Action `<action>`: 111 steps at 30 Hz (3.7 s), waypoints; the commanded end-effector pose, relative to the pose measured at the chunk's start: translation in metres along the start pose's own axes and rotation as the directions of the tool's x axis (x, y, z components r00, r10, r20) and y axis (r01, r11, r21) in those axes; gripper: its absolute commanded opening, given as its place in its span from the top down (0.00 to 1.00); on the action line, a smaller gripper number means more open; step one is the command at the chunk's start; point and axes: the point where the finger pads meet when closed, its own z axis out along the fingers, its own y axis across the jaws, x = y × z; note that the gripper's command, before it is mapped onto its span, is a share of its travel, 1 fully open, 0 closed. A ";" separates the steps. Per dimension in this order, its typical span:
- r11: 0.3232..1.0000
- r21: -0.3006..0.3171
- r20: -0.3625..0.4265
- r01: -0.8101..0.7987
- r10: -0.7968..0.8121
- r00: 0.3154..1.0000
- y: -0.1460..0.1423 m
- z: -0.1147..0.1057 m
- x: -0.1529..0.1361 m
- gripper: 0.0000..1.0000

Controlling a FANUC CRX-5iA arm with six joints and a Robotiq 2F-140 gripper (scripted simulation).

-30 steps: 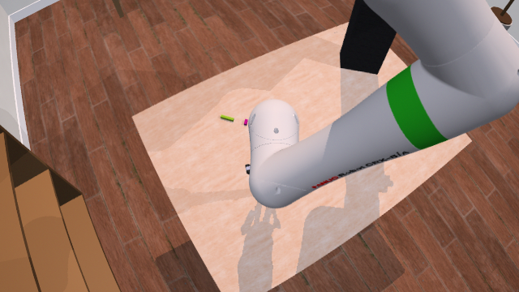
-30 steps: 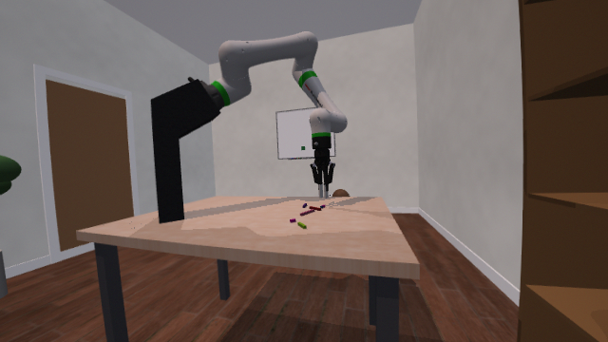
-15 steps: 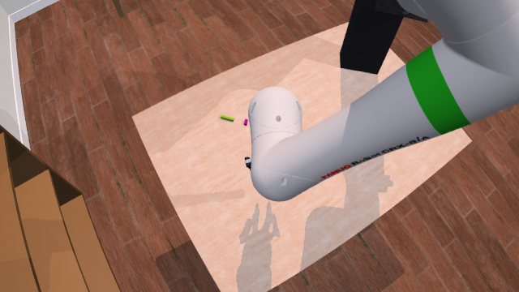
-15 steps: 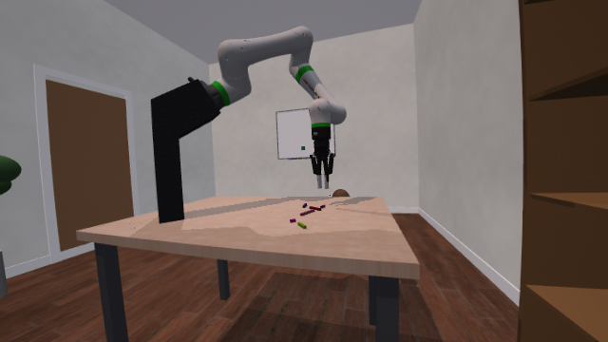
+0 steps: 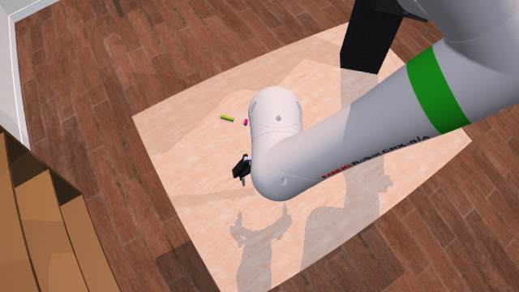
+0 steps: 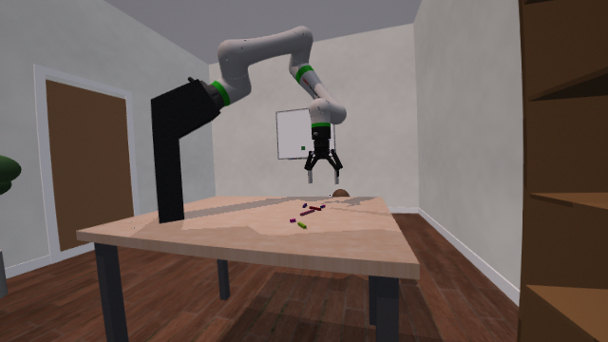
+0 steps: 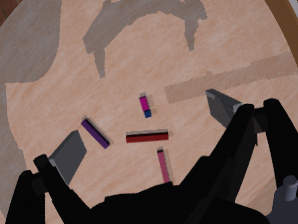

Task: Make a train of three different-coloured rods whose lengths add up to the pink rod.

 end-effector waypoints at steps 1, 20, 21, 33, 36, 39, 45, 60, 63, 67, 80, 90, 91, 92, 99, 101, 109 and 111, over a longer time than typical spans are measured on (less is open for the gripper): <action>1.000 0.000 0.000 0.000 0.000 1.000 0.000 0.000 0.000 0.00; 0.935 0.002 -0.003 -0.356 0.356 0.935 -0.013 0.004 -0.003 0.00; 0.924 0.002 -0.003 -0.383 0.383 0.924 -0.014 0.004 -0.003 0.00; 0.752 0.005 -0.004 -0.660 0.660 0.752 -0.025 0.008 -0.007 0.00; 0.696 0.006 -0.004 -0.718 0.718 0.696 -0.028 0.008 -0.007 0.00; 0.633 0.006 -0.003 -0.774 0.774 0.633 -0.031 0.009 -0.008 0.00; 0.496 0.007 -0.002 -0.868 0.868 0.496 -0.036 0.011 -0.010 0.00; 0.115 0.008 0.001 -0.993 0.993 0.115 -0.050 0.014 -0.015 0.00; 0.060 0.008 0.001 -0.998 0.998 0.060 -0.052 0.015 -0.015 0.00; -0.069 0.008 0.002 -0.998 0.998 -0.069 -0.057 0.016 -0.017 0.00; -0.389 0.006 0.003 -0.921 0.921 -0.389 -0.068 0.018 -0.021 0.00; -0.638 0.003 0.003 -0.770 0.770 -0.638 -0.078 0.020 -0.025 0.00; -0.659 0.003 0.003 -0.752 0.752 -0.659 -0.079 0.020 -0.025 0.00; -0.680 0.003 0.003 -0.734 0.734 -0.680 -0.080 0.020 -0.025 0.00; -0.796 0.002 0.002 -0.605 0.605 -0.796 -0.086 0.021 -0.028 0.00; -0.834 0.002 0.002 -0.552 0.552 -0.834 -0.088 0.021 -0.029 0.00; -0.916 0.001 0.000 -0.402 0.402 -0.916 -0.094 0.022 -0.031 0.00; -0.918 0.001 0.000 -0.397 0.397 -0.918 -0.094 0.022 -0.031 0.00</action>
